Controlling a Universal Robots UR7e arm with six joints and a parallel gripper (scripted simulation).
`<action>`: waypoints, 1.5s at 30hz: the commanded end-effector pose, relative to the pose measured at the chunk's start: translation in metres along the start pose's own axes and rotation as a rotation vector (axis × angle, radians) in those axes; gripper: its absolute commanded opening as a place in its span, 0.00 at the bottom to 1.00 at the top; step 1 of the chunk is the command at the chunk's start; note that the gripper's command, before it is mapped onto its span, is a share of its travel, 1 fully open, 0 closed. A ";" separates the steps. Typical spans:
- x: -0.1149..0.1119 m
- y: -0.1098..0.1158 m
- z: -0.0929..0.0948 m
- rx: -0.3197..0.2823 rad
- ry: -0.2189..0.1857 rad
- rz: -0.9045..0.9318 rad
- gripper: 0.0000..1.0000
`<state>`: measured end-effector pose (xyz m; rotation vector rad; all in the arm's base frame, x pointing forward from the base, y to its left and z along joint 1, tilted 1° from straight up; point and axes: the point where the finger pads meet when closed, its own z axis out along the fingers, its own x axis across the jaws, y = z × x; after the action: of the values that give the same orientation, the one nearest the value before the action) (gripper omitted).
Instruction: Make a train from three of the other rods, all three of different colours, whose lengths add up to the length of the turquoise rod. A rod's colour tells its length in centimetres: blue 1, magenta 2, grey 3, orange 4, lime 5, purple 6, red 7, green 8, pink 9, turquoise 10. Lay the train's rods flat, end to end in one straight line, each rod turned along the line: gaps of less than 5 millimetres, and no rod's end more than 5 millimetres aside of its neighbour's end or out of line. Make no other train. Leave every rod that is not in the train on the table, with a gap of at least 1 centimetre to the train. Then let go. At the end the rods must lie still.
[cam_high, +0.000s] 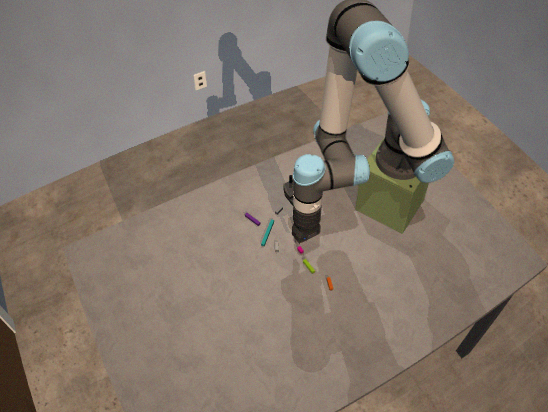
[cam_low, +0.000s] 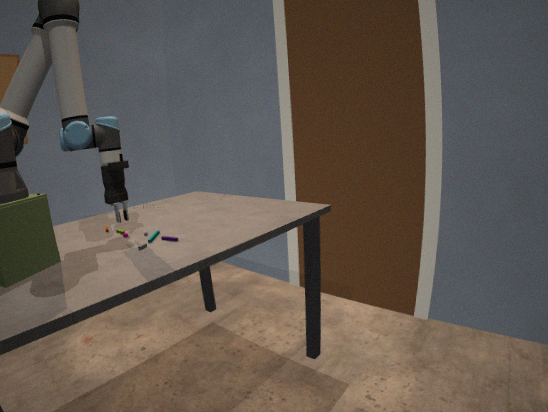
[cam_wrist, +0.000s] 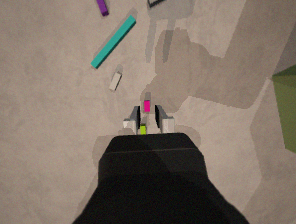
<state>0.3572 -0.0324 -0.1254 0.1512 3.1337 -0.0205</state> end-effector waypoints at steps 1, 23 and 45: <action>0.000 0.000 -0.015 0.000 -0.001 0.000 0.54; 0.000 0.000 -0.037 0.000 -0.001 0.000 1.00; -0.001 -0.006 -0.036 0.000 -0.001 0.042 1.00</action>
<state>0.3569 -0.0326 -0.0892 0.1594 3.1334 -0.0202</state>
